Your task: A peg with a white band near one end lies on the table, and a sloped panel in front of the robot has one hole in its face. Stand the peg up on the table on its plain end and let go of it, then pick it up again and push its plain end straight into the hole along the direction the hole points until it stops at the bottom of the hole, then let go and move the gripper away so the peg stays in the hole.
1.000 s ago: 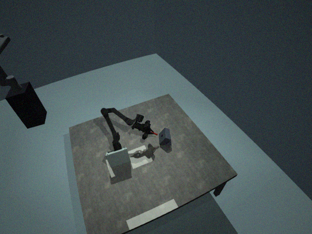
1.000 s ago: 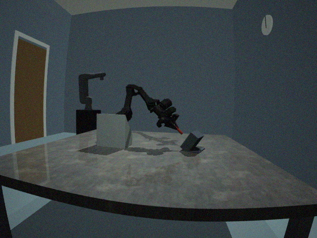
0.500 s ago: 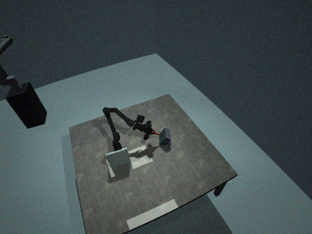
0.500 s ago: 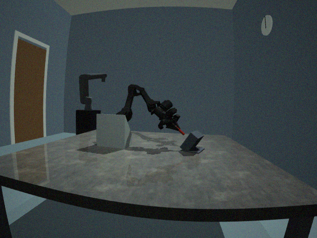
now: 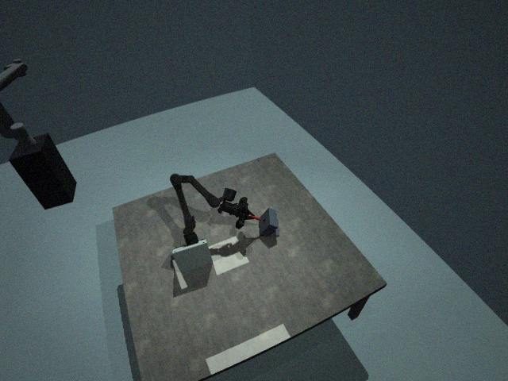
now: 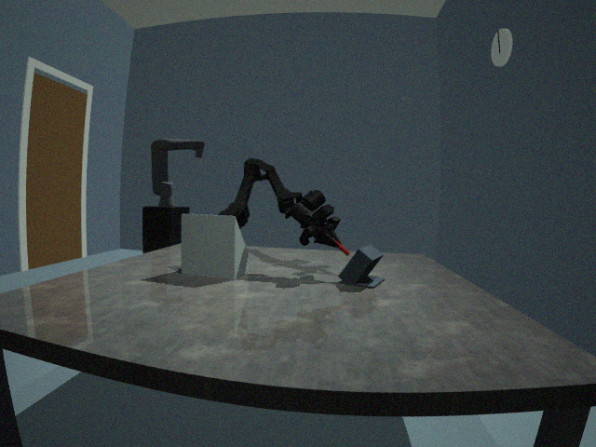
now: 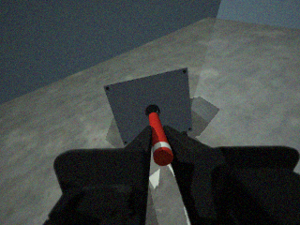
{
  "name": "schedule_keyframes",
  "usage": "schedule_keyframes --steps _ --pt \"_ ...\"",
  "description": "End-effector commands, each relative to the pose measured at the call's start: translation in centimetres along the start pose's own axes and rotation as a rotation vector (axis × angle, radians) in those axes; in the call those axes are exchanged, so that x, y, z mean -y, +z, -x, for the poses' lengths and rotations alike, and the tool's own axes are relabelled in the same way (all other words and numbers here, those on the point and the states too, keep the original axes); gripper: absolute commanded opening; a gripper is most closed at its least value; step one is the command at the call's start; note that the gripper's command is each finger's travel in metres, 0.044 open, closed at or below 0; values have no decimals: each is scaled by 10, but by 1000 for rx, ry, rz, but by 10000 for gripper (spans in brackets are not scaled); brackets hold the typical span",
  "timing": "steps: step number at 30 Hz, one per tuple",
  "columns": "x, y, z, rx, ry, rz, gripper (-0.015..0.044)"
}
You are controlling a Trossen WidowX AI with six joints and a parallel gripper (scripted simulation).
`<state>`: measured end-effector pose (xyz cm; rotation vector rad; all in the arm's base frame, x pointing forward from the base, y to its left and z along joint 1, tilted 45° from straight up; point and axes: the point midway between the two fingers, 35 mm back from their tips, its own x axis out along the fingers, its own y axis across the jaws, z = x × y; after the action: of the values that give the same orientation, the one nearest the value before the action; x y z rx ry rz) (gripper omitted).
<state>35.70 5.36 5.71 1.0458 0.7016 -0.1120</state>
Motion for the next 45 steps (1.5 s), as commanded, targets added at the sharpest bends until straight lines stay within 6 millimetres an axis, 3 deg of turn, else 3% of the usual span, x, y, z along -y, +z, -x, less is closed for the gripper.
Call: schedule_keyframes --steps 1,14,45 --pt "0 0 -5 4 1 -2 0" --pt "0 0 -22 5 2 -2 0" --pt "0 0 -23 0 -2 0 0"
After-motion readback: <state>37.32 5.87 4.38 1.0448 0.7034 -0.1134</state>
